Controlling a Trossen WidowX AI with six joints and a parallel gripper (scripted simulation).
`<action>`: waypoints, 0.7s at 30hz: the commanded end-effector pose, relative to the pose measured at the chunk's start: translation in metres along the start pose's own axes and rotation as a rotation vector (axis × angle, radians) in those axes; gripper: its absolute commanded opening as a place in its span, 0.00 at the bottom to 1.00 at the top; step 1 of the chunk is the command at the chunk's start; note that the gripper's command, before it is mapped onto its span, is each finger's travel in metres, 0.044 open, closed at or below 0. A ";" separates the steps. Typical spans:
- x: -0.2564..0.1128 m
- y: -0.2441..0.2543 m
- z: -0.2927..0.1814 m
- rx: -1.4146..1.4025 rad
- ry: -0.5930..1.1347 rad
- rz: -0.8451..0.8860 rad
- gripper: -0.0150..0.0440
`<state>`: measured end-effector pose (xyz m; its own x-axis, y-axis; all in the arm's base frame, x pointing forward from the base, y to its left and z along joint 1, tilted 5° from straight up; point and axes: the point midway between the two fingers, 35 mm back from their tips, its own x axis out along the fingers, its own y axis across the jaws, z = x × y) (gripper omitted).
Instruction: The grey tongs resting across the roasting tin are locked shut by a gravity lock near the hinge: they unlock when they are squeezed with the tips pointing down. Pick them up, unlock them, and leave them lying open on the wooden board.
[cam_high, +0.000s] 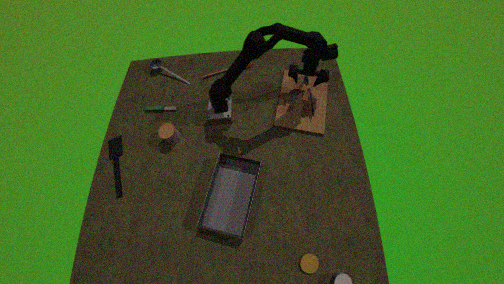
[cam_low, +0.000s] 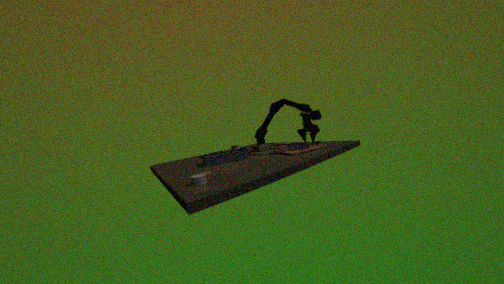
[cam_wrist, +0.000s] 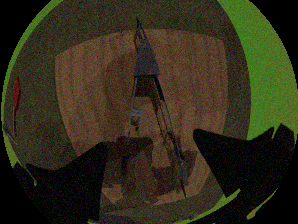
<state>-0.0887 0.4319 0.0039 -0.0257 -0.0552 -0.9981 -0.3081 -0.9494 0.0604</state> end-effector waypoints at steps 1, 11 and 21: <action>-0.017 0.016 0.004 0.001 0.000 0.000 1.00; -0.106 0.139 0.003 0.005 0.001 0.004 1.00; -0.116 0.148 0.001 0.004 0.001 0.003 1.00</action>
<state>-0.1324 0.3019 0.1233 -0.0254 -0.0560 -0.9981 -0.3087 -0.9492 0.0611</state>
